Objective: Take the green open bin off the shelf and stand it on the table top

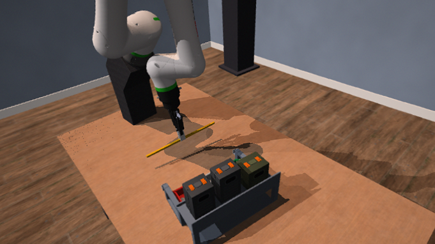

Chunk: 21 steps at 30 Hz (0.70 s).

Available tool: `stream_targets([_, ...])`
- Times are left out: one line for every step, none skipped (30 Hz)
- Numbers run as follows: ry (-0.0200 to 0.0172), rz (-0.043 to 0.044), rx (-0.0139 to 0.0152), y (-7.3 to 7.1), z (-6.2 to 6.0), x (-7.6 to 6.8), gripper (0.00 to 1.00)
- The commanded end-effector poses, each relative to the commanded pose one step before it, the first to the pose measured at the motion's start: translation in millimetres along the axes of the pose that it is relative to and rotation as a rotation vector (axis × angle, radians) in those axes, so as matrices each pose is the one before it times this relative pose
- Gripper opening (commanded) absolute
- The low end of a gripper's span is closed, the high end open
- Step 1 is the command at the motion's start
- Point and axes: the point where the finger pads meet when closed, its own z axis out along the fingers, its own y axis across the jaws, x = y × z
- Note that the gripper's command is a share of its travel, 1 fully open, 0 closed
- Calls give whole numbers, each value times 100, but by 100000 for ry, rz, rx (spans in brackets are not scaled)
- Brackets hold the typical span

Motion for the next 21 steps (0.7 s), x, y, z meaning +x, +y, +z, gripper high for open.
stream_targets([8845, -37, -5005, -34, -63, -62, 0])
stream_targets([0, 0, 0, 0, 0, 0, 0])
stream_targets([0, 0, 0, 0, 0, 0, 0])
stream_targets([-7047, 21, 4044, 22, 53, 47, 0])
stream_targets([1762, -5, -1011, -7, -13, -13, 0])
stream_targets([1762, -5, -1011, -7, -13, -13, 0])
stream_targets([1762, -5, -1011, -7, -13, -12, 0])
stream_targets([1762, -5, -1011, -7, -14, -12, 0])
stream_targets([0, 0, 0, 0, 0, 0, 0])
stream_targets([0, 0, 0, 0, 0, 0, 0])
stream_targets([0, 0, 0, 0, 0, 0, 0])
stream_targets([0, 0, 0, 0, 0, 0, 0])
stream_targets([0, 0, 0, 0, 0, 0, 0])
stream_targets([0, 0, 0, 0, 0, 0, 0])
stream_targets([0, 0, 0, 0, 0, 0, 0])
stream_targets([0, 0, 0, 0, 0, 0, 0])
stream_targets([0, 0, 0, 0, 0, 0, 0])
stream_targets([0, 0, 0, 0, 0, 0, 0])
stream_targets([0, 0, 0, 0, 0, 0, 0])
stream_targets([0, 0, 0, 0, 0, 0, 0])
stream_targets([-6947, 12, 4209, 30, 468, 59, 0])
